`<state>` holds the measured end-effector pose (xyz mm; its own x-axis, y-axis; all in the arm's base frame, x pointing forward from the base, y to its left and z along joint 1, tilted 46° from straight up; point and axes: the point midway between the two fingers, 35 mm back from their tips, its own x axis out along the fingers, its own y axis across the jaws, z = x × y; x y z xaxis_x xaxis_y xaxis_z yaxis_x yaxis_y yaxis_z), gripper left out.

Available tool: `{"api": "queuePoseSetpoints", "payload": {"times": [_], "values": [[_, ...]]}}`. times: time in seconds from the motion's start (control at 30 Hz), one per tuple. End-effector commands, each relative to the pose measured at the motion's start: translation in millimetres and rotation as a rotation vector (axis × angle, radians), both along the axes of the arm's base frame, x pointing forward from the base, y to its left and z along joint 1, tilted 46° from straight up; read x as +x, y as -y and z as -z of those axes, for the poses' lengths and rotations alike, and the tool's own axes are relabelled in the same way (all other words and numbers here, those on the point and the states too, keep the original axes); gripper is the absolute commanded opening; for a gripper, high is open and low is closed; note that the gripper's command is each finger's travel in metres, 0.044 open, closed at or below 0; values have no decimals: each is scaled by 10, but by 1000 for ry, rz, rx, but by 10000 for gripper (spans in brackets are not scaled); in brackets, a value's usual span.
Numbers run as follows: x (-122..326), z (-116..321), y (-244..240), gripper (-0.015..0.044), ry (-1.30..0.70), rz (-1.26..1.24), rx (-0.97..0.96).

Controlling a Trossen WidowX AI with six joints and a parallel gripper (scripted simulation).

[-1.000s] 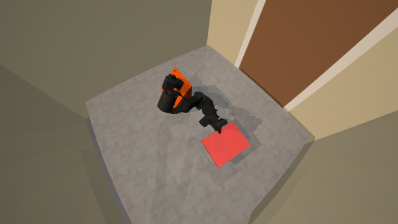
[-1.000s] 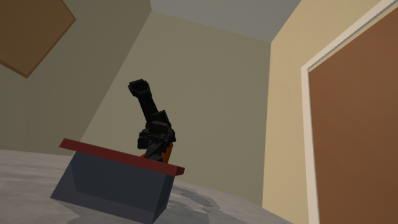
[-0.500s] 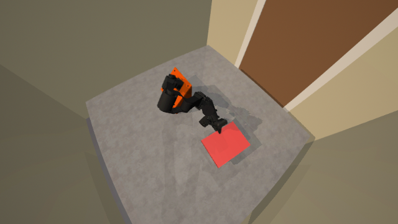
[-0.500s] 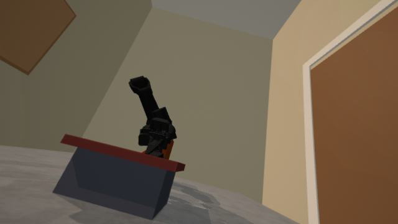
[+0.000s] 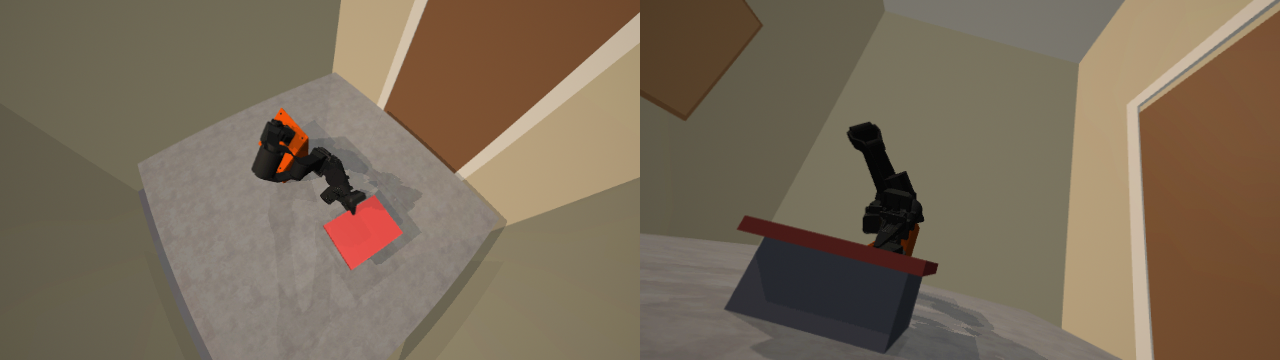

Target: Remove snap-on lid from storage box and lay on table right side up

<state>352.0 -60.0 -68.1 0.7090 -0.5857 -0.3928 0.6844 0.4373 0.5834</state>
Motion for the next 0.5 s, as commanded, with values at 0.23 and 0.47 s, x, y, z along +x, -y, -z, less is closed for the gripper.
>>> {"api": "queuePoseSetpoints", "payload": {"times": [0.23,0.47], "values": [[0,-28,-33,0,5,-1,0],[-7,-38,-43,0,5,-1,0]]}}
